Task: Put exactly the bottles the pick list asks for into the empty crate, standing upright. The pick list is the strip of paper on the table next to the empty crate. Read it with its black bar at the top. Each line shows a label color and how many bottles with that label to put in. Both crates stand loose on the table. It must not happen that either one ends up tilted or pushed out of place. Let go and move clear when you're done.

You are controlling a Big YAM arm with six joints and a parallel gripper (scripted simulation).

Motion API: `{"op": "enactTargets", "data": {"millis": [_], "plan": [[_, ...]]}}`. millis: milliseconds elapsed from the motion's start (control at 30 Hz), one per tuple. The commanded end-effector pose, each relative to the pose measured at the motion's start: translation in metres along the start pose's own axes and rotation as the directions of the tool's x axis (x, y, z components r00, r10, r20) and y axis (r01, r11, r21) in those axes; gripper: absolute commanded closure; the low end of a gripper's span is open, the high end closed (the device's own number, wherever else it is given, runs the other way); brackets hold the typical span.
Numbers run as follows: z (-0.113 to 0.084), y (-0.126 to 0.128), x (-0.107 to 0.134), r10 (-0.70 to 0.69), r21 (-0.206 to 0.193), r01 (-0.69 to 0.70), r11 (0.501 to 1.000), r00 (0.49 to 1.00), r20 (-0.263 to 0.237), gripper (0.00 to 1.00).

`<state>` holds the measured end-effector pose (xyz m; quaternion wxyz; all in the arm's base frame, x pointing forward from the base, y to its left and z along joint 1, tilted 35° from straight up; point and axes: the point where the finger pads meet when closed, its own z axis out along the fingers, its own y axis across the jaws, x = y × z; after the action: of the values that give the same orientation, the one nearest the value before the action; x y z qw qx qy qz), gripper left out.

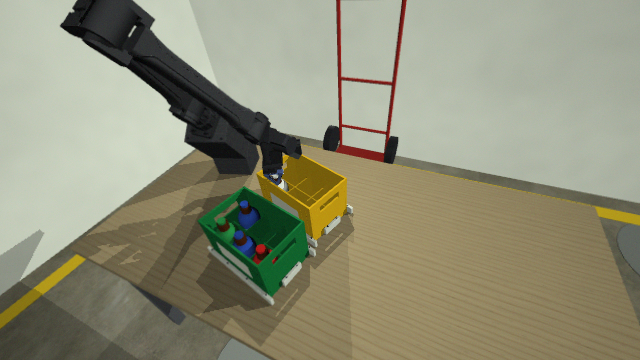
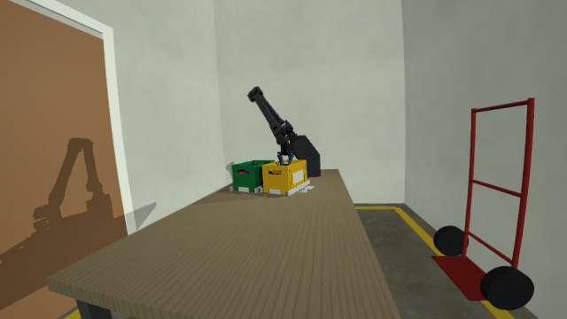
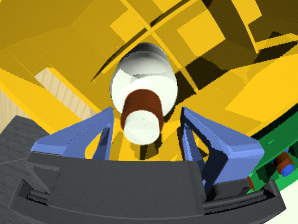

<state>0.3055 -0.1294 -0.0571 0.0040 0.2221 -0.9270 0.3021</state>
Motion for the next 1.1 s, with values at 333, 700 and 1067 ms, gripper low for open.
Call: {"op": "enactTargets", "data": {"millis": [333,700,1067], "plan": [[-0.038,-0.009,-0.012,0.014,0.017,-0.015,1.0,1.0,0.028,0.39],[-0.063,-0.011,-0.015,0.019,0.019,-0.019,1.0,0.999,0.034,0.39],[-0.089,-0.012,-0.016,0.021,0.019,-0.022,1.0,0.999,0.038,0.39]]}}
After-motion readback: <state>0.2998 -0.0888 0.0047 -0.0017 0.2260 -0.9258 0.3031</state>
